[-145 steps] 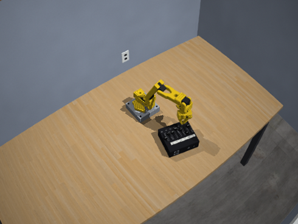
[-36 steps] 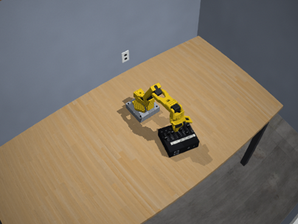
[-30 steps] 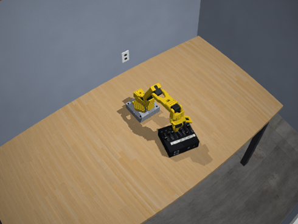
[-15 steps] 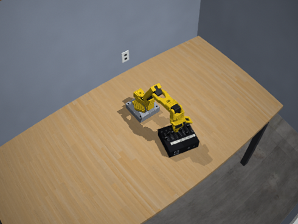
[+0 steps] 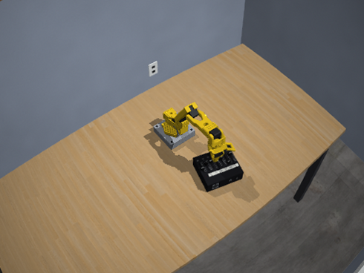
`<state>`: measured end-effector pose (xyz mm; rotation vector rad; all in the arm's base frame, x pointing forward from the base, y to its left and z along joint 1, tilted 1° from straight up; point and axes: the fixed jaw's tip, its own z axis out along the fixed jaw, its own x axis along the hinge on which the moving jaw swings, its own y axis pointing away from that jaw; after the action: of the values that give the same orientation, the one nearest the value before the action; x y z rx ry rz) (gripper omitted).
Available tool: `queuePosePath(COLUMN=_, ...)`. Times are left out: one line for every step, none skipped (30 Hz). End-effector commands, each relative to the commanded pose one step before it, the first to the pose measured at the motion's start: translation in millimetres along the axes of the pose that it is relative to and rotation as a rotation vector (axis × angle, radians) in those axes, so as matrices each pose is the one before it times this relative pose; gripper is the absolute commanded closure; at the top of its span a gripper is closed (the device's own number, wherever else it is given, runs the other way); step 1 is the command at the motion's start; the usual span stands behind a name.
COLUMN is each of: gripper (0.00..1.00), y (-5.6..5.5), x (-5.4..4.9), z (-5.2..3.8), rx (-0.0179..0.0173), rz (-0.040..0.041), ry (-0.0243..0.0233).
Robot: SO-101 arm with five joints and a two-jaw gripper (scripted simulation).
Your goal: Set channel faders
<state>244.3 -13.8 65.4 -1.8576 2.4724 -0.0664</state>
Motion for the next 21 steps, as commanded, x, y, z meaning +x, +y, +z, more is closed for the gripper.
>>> queuePosePath(gripper=1.0, y=0.96, x=1.28, z=5.716, rx=-0.02405, rz=-0.00161, ry=0.00422)
queuePosePath(gripper=1.0, y=-0.04, x=0.0, z=0.952, rx=-0.00171, rz=-0.00002, ry=0.00038)
queuePosePath(gripper=1.0, y=-0.05, x=0.0, z=1.081, rx=-0.00193, rz=-0.00003, ry=0.00042)
queuePosePath(gripper=1.0, y=-0.04, x=0.01, z=1.197, rx=-0.00215, rz=-0.00003, ry=0.00047)
queuePosePath(gripper=1.0, y=-0.04, x=0.01, z=1.292, rx=-0.00231, rz=-0.00003, ry=0.00051)
queuePosePath(gripper=1.0, y=-0.04, x=0.01, z=1.368, rx=-0.00245, rz=-0.00003, ry=0.00054)
queuePosePath(gripper=1.0, y=-0.04, x=0.01, z=1.418, rx=-0.00253, rz=-0.00003, ry=0.00055)
queuePosePath(gripper=1.0, y=-0.03, x=0.01, z=1.446, rx=-0.00259, rz=-0.00003, ry=0.00057)
queuePosePath(gripper=1.0, y=0.0, x=0.0, z=0.0, rx=0.0, rz=0.0, ry=0.0)
queuePosePath(gripper=1.0, y=0.0, x=0.0, z=0.0, rx=0.0, rz=0.0, ry=0.0)
queuePosePath(gripper=1.0, y=-0.03, x=0.01, z=1.446, rx=-0.00258, rz=-0.00003, ry=0.00056)
queuePosePath(gripper=1.0, y=-0.02, x=0.02, z=1.423, rx=-0.00254, rz=-0.00003, ry=0.00055)
queuePosePath(gripper=1.0, y=-0.01, x=0.02, z=1.372, rx=-0.00244, rz=-0.00003, ry=0.00053)
queuePosePath(gripper=1.0, y=-0.01, x=0.02, z=1.3, rx=-0.00232, rz=-0.00003, ry=0.0005)
queuePosePath(gripper=1.0, y=0.0, x=0.02, z=1.204, rx=-0.00214, rz=-0.00003, ry=0.00046)
queuePosePath(gripper=1.0, y=0.0, x=0.02, z=1.091, rx=-0.00195, rz=-0.00003, ry=0.00042)
queuePosePath(gripper=1.0, y=0.0, x=0.01, z=0.96, rx=-0.0017, rz=-0.00002, ry=0.00037)
queuePosePath(gripper=1.0, y=0.01, x=0.01, z=0.82, rx=-0.00146, rz=-0.00002, ry=0.00032)
queuePosePath(gripper=1.0, y=0.01, x=0.01, z=0.671, rx=-0.00119, rz=-0.00002, ry=0.00026)
queuePosePath(gripper=1.0, y=0.01, x=0.01, z=0.524, rx=-0.00094, rz=-0.00001, ry=0.0002)
queuePosePath(gripper=1.0, y=0.0, x=0.01, z=0.379, rx=-0.00067, rz=-0.00001, ry=0.00015)
